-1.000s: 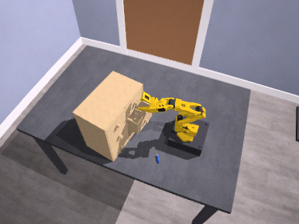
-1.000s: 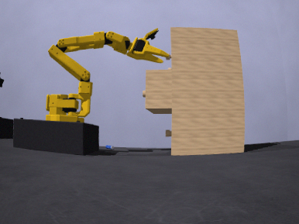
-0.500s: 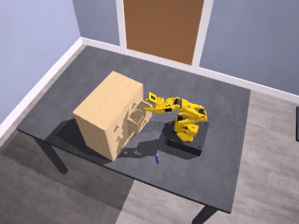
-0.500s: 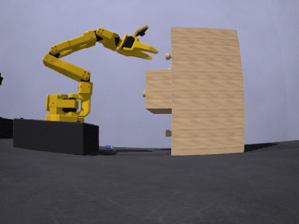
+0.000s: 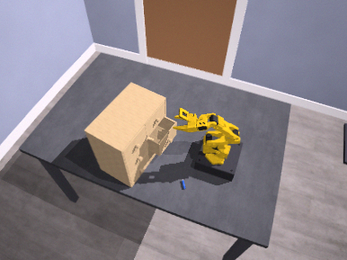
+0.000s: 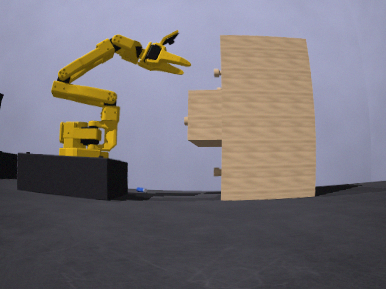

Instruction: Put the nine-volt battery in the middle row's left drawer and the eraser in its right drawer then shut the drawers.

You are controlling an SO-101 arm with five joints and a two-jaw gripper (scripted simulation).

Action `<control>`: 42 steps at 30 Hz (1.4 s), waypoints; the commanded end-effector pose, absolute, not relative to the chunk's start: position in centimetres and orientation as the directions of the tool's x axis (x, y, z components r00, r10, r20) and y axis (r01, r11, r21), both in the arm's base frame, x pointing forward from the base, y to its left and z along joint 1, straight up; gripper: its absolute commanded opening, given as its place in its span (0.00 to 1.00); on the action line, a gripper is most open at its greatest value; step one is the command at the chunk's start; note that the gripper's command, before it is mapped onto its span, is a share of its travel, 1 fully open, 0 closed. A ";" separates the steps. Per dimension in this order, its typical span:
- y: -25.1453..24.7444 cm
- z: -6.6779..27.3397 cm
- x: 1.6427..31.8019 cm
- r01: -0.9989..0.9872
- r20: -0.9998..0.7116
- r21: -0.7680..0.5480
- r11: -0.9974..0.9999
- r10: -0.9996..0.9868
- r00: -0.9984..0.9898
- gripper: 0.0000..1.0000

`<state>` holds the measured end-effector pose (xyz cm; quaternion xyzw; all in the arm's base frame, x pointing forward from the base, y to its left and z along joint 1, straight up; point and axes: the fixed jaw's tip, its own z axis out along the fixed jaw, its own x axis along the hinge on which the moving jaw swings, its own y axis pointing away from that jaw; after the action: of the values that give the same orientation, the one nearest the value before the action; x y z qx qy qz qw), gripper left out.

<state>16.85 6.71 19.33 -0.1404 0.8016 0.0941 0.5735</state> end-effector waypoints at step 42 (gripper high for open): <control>9.1 13.2 11.6 -0.554 -0.805 0.030 0.832 -0.308 -0.507 0.21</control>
<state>10.52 9.01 14.11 -0.2723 0.8510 0.1506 0.4230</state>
